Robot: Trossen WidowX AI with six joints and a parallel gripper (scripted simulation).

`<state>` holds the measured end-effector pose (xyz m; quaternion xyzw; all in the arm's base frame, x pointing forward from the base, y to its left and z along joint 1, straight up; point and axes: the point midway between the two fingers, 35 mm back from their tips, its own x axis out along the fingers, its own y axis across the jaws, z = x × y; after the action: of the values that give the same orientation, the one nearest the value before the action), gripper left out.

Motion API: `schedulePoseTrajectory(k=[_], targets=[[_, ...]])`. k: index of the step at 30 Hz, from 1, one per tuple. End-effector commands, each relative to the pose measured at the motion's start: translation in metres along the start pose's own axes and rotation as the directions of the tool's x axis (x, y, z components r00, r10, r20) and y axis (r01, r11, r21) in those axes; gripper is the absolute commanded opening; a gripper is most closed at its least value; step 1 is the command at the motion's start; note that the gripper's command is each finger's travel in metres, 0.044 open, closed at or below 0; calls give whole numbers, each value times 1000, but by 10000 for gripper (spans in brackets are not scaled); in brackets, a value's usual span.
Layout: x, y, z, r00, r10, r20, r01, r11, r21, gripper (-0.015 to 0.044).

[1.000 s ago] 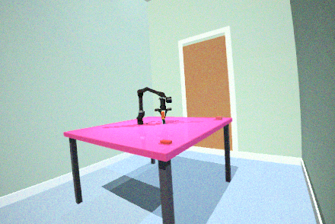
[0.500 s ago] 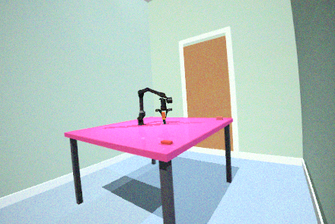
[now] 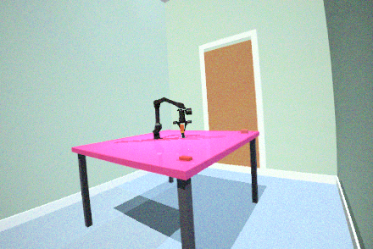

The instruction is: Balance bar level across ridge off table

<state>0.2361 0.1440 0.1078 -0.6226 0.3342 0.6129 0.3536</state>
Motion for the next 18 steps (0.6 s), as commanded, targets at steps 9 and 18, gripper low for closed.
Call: schedulePoseTrajectory(k=[9,18], targets=[[2,0,0,1000,0,-2,0,1000,0,0],[3,0,0,1000,0,-2,0,1000,0,0]])
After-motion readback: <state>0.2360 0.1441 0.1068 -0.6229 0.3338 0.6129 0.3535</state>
